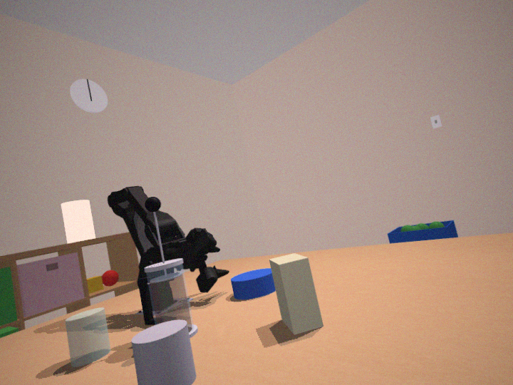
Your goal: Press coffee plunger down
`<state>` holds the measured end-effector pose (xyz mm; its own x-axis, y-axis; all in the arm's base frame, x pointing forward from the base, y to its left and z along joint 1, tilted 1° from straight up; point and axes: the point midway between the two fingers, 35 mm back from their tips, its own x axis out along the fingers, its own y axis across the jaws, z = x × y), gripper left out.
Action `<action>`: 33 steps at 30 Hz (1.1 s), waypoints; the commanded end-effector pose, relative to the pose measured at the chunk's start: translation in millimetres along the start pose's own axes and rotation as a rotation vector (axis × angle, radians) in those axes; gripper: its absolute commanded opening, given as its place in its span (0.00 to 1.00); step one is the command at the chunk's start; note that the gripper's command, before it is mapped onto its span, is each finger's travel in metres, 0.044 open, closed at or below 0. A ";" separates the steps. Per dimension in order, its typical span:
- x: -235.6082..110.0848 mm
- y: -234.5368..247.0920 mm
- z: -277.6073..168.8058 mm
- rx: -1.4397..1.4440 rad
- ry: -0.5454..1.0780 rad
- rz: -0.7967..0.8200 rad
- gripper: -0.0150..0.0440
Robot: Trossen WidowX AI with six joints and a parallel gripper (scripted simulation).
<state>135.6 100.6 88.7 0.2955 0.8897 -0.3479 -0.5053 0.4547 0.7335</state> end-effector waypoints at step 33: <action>-153.1 -9.7 179.1 -0.069 -0.180 -1.023 1.00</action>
<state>240.2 -33.2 219.9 0.6937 0.1565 -0.7030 -0.0758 0.9866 0.1448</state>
